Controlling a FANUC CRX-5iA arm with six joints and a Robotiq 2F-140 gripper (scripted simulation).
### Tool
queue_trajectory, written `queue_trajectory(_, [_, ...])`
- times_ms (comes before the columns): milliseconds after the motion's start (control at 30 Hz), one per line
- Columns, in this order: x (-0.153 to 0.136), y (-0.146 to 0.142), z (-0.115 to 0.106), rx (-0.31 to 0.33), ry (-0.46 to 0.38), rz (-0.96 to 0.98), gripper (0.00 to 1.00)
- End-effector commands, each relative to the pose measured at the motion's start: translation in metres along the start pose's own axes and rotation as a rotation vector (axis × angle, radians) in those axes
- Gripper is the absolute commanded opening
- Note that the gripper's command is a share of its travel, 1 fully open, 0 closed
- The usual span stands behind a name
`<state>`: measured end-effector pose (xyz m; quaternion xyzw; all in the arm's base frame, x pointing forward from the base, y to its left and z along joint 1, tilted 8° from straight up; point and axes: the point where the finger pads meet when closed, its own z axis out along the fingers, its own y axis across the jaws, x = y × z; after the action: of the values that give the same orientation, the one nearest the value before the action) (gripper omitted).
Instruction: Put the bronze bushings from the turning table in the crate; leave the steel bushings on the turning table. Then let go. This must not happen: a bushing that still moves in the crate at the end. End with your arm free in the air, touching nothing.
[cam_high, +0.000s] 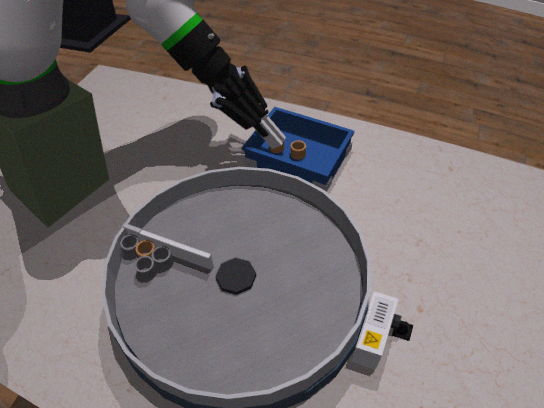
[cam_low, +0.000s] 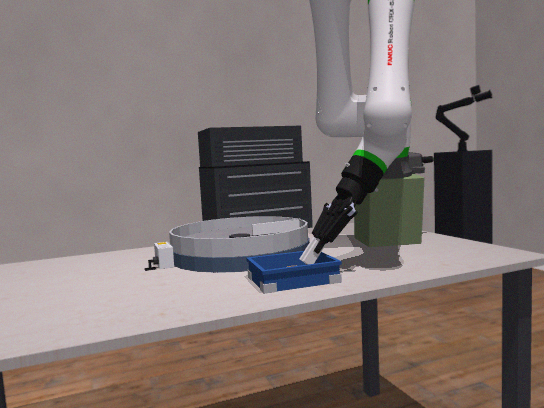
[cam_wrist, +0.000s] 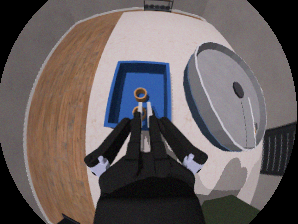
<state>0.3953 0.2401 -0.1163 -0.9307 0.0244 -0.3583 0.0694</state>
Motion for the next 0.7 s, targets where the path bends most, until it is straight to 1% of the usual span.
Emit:
queue_trajectory(0, [0.000, 0.000, 0.000, 0.000, 0.000, 0.000, 0.07])
queue_trajectory(333, [0.002, 0.000, -0.002, 0.000, 0.000, 0.000, 0.07])
queue_trajectory(567, [0.015, 0.000, -0.018, 0.000, 0.000, 0.000, 0.07])
queue_trajectory(633, [0.015, 0.000, -0.018, 0.000, 0.000, 0.000, 0.07])
queue_trajectory(667, [0.018, 0.000, -0.021, 0.000, 0.000, 0.000, 0.07])
